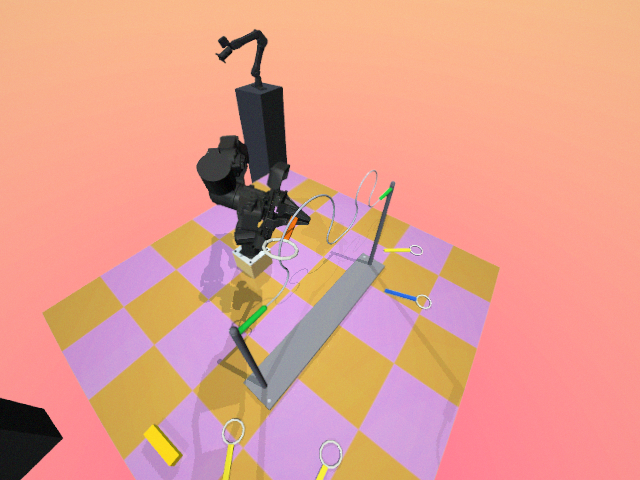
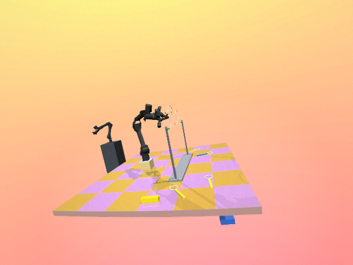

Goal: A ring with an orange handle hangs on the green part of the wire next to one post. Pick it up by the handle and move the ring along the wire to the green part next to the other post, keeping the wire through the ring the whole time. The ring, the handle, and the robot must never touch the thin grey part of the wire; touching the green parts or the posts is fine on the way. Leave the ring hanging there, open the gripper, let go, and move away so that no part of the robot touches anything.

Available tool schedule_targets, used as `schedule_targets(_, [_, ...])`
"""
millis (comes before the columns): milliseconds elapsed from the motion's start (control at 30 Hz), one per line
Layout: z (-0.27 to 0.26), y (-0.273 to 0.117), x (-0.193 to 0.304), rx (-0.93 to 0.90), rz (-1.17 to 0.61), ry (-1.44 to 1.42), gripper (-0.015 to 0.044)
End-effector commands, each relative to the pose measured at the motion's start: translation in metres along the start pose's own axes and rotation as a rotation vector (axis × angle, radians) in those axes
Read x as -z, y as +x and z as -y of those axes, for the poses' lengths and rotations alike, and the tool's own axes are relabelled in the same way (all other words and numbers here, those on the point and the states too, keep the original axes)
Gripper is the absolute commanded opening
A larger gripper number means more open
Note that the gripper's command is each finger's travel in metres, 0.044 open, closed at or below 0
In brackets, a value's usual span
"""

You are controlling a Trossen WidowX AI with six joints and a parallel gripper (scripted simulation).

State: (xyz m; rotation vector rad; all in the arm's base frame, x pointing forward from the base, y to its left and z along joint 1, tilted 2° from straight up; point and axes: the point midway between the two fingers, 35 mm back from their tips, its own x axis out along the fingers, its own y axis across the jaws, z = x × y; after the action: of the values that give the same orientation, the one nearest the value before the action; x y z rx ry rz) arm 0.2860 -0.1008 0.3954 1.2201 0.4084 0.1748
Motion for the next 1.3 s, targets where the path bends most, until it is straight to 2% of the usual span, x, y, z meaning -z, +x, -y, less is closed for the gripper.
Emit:
schedule_targets(0, [-0.001,-0.001,-0.001,0.022,0.007,-0.044,-0.0150])
schedule_targets(1267, [0.011,-0.001,-0.003,0.264,0.044,-0.395,-0.0150])
